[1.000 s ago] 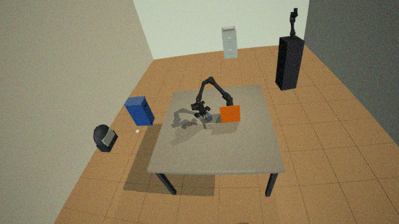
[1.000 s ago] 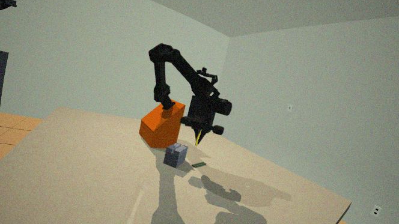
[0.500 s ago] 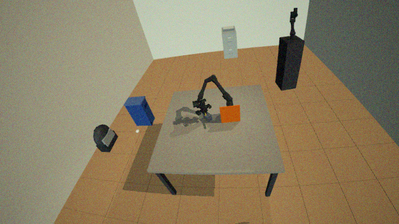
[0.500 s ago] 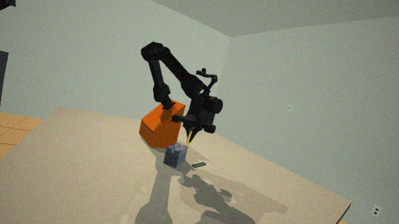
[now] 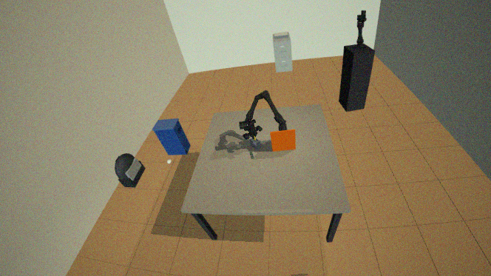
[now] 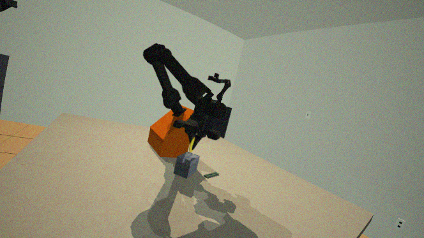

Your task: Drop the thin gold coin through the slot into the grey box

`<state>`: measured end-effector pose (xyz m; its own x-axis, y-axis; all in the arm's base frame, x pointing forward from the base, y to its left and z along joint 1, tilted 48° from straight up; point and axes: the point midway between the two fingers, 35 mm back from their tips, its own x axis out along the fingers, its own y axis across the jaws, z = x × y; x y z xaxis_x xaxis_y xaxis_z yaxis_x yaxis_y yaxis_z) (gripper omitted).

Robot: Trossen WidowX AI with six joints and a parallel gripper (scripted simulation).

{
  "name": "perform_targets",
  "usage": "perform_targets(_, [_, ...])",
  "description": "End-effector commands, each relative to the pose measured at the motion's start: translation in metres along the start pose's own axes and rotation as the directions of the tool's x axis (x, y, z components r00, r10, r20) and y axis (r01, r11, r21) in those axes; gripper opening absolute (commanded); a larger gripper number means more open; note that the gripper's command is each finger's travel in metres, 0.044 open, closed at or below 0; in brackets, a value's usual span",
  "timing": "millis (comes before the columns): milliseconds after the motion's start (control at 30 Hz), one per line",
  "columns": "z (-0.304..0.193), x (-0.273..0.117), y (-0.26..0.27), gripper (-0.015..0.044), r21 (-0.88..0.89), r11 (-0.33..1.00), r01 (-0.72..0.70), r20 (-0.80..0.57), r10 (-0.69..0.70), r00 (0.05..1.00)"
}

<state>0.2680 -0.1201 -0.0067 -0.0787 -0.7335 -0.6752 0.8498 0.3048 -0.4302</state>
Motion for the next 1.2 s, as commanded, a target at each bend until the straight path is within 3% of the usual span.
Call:
perform_targets(0, [0.0003, 0.0001, -0.0033, 0.0005, -0.004, 1.0, 0.002, 0.002, -0.002, 1.0])
perform_targets(1167, [0.0012, 0.0, -0.0049, 0.0, -0.005, 1.0, -0.001, 0.001, 0.001, 1.0])
